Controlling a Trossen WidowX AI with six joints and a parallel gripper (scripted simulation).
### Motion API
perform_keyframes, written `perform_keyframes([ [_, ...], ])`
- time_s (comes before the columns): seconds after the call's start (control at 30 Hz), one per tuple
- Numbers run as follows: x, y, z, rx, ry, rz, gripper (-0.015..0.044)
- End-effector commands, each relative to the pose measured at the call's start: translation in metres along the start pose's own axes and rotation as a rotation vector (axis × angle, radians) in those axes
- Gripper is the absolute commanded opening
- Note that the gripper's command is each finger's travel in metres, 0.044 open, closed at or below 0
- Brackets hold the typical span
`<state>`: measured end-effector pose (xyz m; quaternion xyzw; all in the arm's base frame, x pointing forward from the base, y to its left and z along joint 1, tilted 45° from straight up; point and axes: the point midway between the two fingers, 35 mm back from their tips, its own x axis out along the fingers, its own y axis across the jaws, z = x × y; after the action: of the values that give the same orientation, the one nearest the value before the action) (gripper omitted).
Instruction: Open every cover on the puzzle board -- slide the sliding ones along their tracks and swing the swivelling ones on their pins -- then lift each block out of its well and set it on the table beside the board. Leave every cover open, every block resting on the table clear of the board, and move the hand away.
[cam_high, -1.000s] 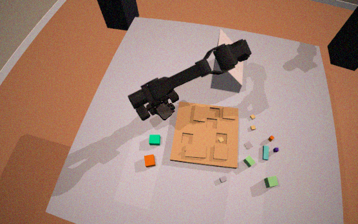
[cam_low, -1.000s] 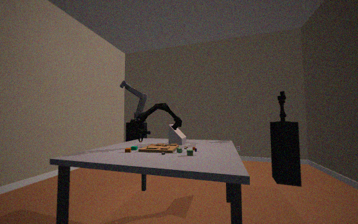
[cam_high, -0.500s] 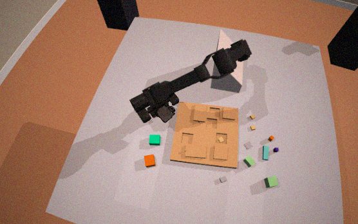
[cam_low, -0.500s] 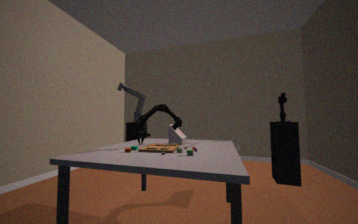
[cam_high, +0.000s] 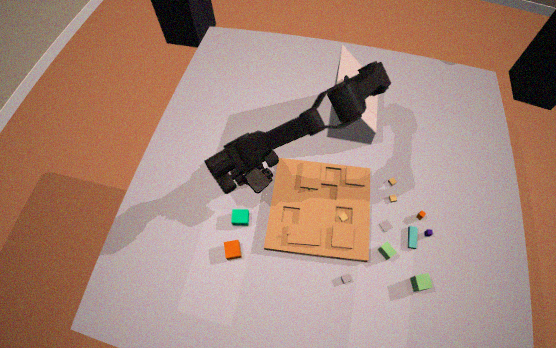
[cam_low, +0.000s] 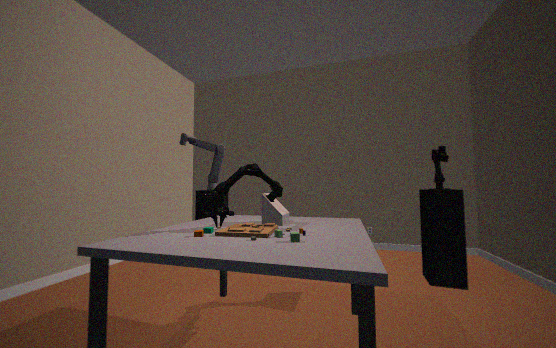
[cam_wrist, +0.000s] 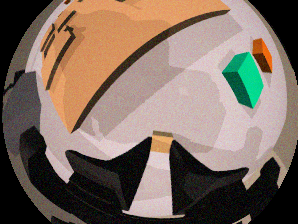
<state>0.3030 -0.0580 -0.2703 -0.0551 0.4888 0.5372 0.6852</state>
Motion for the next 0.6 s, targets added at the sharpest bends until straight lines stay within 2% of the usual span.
perform_keyframes([
  [0.0,0.0068,0.0042,-0.0004,0.008,-0.006,0.009,0.0080],
  [0.1,0.0071,0.0042,-0.0004,0.008,-0.006,0.009,0.0080],
  [0.57,0.0024,0.0015,-0.0003,0.001,0.000,0.004,0.0440],
])
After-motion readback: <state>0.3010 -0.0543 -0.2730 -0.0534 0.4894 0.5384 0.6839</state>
